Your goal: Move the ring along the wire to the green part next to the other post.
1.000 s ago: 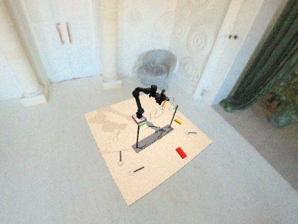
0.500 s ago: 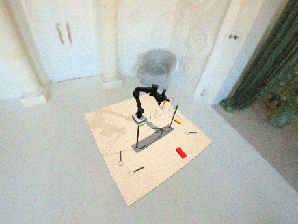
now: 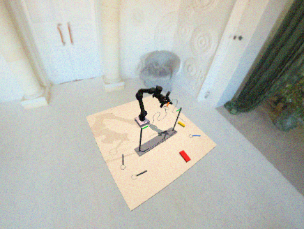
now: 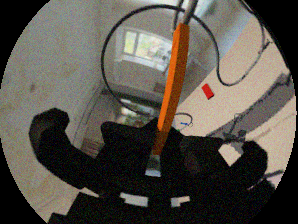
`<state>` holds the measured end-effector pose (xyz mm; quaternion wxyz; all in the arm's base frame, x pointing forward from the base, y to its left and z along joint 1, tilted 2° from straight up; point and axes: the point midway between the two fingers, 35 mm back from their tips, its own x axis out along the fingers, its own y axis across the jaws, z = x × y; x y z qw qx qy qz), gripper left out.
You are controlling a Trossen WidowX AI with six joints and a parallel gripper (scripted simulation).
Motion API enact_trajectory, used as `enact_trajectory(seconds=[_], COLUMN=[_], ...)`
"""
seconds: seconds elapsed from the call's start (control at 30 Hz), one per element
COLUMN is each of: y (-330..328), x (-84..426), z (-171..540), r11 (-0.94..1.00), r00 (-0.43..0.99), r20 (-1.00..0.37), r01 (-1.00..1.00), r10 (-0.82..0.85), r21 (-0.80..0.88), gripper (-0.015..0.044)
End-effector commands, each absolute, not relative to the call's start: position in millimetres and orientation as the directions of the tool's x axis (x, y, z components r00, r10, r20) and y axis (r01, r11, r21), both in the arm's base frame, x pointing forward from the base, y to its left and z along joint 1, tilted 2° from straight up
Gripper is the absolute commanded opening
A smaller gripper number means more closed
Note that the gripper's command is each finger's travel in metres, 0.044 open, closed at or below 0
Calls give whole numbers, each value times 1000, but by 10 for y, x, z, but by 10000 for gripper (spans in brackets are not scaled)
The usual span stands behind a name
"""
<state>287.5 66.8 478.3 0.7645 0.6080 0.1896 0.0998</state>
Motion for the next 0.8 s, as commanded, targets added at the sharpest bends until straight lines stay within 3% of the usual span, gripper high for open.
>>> enact_trajectory(seconds=[0.0, 0.77], y=[661, 624], x=[2875, 2877], z=[4779, 4691], r11=[291, 545], r00=[910, 909], r20=[-188, -303], r01=[78, 106], r10=[370, 285], r21=[954, 832], gripper=[-150, -150])
